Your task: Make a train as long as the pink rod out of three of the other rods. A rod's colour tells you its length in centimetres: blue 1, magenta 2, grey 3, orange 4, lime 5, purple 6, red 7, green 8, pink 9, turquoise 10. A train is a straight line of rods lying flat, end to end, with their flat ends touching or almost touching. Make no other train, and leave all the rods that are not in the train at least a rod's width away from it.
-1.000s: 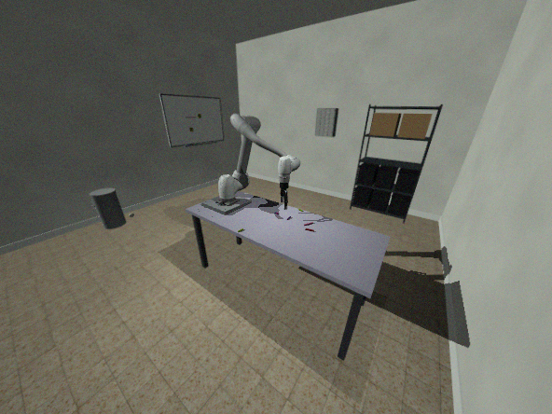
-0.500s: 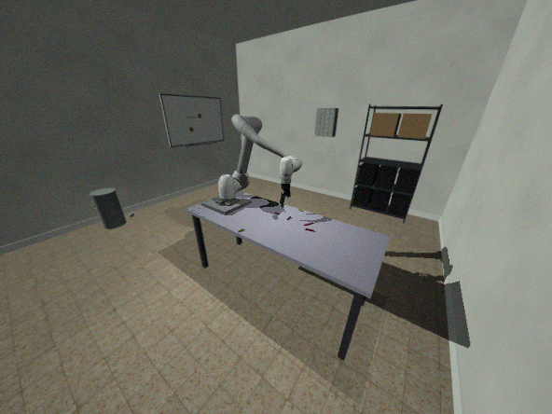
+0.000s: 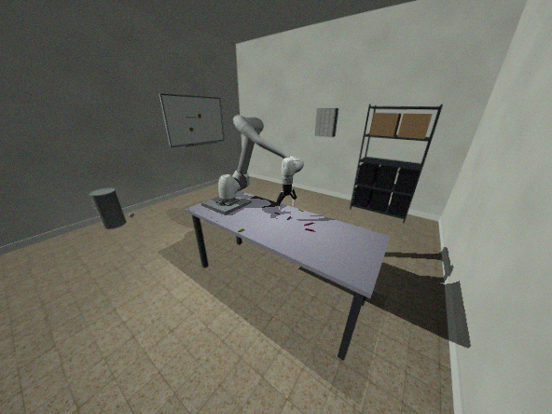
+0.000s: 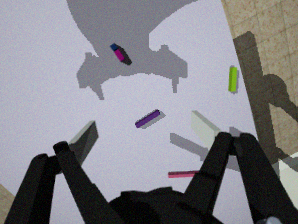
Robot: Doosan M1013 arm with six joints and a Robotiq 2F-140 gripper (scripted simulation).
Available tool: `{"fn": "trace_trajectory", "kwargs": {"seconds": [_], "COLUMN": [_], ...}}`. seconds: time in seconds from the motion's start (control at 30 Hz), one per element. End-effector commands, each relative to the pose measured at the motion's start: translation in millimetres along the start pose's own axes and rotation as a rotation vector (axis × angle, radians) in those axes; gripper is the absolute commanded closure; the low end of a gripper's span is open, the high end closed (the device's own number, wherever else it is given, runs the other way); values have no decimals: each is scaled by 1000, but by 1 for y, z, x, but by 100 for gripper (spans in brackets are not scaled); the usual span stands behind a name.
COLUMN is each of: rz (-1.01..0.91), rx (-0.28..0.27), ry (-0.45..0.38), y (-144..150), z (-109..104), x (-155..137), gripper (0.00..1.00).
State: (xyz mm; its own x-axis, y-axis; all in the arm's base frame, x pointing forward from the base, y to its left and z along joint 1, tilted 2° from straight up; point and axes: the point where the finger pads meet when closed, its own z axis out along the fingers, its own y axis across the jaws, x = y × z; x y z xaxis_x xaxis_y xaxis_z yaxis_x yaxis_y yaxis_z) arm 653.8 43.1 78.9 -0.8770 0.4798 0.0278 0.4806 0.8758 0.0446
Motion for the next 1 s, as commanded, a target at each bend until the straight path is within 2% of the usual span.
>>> {"fn": "trace_trajectory", "kwargs": {"seconds": [0.0,0.13,0.2,0.27,0.63,0.97], "rz": [167,336,336,478,922,1075], "rx": [11,10,10,10,8,8], "ry": [-5,-5,-5,-6,-8,-9], "y": [1,2,2,3,6,7], "z": [1,2,2,3,6,7], "x": [-4,-9,-9,-13,-25,-29], "gripper": [0,0,0,0,0,0]}}
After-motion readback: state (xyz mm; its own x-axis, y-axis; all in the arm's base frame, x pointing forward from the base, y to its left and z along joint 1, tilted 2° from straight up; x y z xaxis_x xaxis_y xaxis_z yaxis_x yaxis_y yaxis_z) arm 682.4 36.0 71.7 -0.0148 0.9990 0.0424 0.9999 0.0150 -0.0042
